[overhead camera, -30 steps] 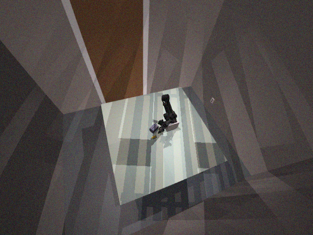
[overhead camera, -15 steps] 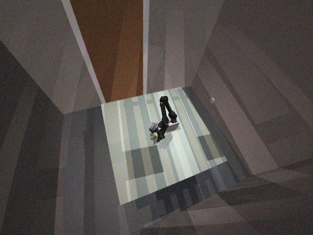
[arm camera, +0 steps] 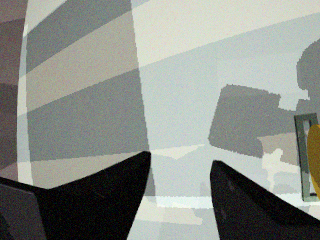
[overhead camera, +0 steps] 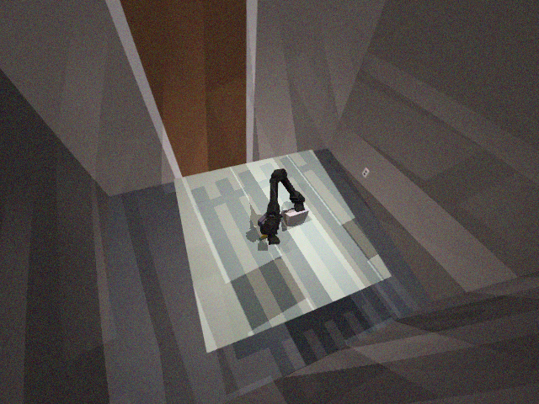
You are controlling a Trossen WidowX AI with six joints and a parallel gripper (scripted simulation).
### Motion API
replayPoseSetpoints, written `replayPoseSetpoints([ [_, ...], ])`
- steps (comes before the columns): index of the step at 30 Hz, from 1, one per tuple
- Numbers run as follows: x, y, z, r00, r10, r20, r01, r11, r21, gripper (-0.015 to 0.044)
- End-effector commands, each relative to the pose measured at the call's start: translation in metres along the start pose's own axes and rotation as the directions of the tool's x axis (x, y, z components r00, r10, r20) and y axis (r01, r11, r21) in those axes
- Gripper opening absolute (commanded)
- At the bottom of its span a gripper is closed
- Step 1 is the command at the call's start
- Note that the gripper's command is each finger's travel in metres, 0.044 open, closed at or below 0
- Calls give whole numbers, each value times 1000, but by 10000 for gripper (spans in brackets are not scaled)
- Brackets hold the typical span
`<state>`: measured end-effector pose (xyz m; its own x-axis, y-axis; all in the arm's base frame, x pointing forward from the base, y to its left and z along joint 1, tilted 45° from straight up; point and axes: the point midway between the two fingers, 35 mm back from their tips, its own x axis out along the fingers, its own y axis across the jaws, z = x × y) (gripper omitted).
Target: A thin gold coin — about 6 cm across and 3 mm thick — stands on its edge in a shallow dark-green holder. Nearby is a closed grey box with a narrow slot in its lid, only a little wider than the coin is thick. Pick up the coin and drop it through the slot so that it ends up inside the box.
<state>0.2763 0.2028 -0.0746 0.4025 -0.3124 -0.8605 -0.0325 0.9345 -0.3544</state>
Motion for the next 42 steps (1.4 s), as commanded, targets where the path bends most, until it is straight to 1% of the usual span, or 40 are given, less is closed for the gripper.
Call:
replayPoseSetpoints([
  [1, -36, -55, 19, 914, -348, -207, 282, 913, -294, 161],
  [3, -42, -63, 19, 894, -386, -228, 301, 894, -332, 161],
  [16, -43, -64, 20, 893, -388, -229, 302, 893, -334, 161],
  [17, -40, -65, 20, 893, -388, -229, 302, 893, -334, 161],
  [20, -14, -77, 13, 893, -388, -228, 303, 893, -334, 161],
  [42, 21, -92, 6, 893, -388, -228, 303, 893, -334, 161],
])
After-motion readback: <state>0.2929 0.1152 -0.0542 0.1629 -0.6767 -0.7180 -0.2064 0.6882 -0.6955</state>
